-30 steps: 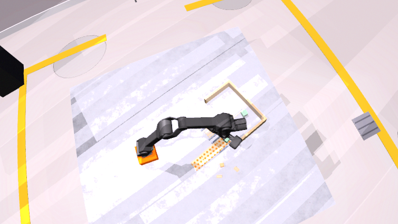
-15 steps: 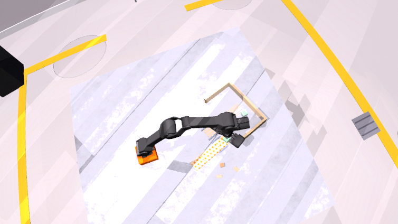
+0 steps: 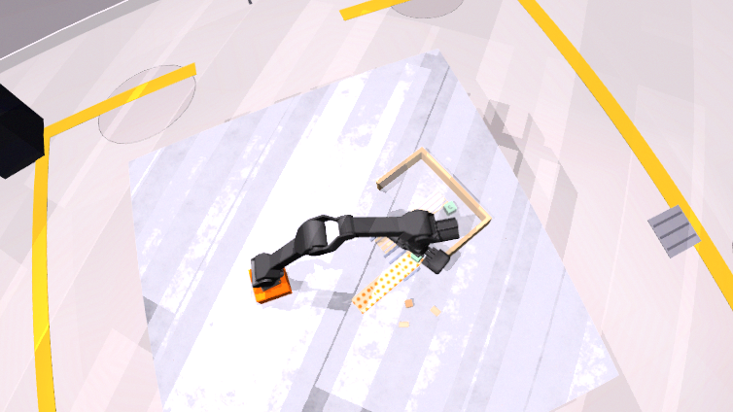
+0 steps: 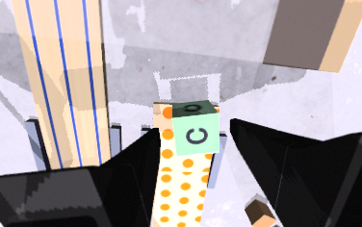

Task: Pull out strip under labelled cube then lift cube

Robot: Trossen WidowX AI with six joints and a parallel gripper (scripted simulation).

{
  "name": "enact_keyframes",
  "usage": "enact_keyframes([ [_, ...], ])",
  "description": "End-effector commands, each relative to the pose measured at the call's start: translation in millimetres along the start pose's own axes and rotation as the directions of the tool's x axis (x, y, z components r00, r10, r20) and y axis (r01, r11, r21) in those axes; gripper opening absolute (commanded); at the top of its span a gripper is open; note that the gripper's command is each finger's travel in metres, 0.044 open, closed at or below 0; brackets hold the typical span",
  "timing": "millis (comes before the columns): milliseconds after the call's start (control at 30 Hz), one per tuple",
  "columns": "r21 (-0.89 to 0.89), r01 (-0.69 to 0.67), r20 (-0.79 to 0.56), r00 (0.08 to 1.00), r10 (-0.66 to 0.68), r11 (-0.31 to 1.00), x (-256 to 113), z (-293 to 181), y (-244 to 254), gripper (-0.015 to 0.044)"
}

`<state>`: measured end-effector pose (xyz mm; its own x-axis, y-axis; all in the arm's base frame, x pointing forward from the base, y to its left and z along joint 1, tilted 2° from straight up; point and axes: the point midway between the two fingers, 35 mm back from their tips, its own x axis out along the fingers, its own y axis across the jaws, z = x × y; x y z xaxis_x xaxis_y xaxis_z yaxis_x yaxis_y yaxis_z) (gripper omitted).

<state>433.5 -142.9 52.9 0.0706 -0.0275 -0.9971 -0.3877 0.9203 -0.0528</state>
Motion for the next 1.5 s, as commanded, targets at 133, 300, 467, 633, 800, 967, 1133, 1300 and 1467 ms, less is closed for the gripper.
enact_keyframes([
  [133,0.003,0.004,-0.005,1.0,-0.004,1.0,13.0,-1.2,-0.2,0.025],
  [300,0.003,0.004,-0.005,1.0,-0.004,1.0,17.0,-1.4,-0.1,0.025],
  [467,0.0,-0.001,-0.002,1.0,0.001,1.0,15.1,-0.6,0.6,0.0158],
  [633,0.0,-0.001,-0.002,1.0,0.001,1.0,15.1,-0.6,0.6,0.0125],
  [800,0.0,-0.001,-0.002,1.0,0.001,1.0,14.6,-1.0,0.9,0.0033],
  [967,0.001,-0.001,-0.003,1.0,0.001,1.0,2.5,-11.5,10.3,0.0],
  [1133,0.002,-0.001,-0.006,1.0,0.001,1.0,-10.3,-24.5,21.9,0.0],
  [1300,0.003,0.0,-0.008,1.0,0.0,1.0,-21.6,-38.4,34.2,0.0],
  [1467,0.003,0.0,-0.009,1.0,0.0,1.0,-26.7,-45.9,40.8,0.0],
])
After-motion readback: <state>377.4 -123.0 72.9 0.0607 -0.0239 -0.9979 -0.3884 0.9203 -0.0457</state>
